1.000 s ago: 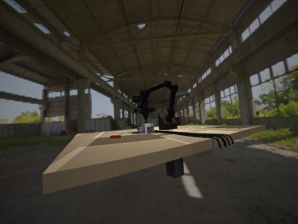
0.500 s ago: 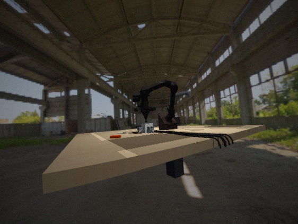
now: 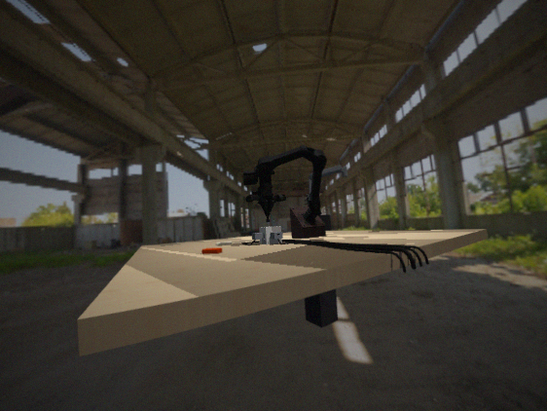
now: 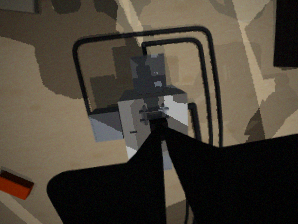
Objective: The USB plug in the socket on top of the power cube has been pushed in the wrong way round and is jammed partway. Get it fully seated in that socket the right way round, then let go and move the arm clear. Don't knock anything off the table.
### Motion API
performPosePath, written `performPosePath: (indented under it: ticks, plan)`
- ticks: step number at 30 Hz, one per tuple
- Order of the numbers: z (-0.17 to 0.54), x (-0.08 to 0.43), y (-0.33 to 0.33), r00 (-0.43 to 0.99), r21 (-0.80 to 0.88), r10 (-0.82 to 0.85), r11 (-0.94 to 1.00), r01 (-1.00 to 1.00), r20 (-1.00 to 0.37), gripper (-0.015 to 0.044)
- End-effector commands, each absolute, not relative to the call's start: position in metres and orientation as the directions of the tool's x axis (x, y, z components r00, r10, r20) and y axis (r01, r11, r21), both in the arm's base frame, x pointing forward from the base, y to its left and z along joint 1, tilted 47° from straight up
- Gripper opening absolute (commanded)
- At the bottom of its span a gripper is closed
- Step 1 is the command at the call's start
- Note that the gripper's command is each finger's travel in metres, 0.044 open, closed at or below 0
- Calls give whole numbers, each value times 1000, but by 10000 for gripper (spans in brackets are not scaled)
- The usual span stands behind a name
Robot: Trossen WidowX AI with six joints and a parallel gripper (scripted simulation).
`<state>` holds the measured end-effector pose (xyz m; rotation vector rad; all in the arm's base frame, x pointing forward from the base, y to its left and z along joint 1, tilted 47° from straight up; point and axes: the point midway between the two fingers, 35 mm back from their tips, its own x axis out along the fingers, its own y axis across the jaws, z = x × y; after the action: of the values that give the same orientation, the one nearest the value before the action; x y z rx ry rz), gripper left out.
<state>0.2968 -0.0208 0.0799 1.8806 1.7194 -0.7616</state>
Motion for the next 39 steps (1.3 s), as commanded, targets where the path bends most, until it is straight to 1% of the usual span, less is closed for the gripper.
performPosePath:
  ticks: [1, 19, 23, 29, 39]
  plan:
    - [82, 298, -23, 58, -15, 726, -93, 996, -685, 0]
    - [88, 297, -30, 57, -7, 728, -85, 996, -684, 0]
    - [87, 296, -29, 57, 41, 729, -40, 998, -683, 0]
    - [87, 296, -29, 57, 158, 729, 71, 985, -682, 0]
    - [87, 296, -29, 57, 338, 729, 245, 908, -682, 0]
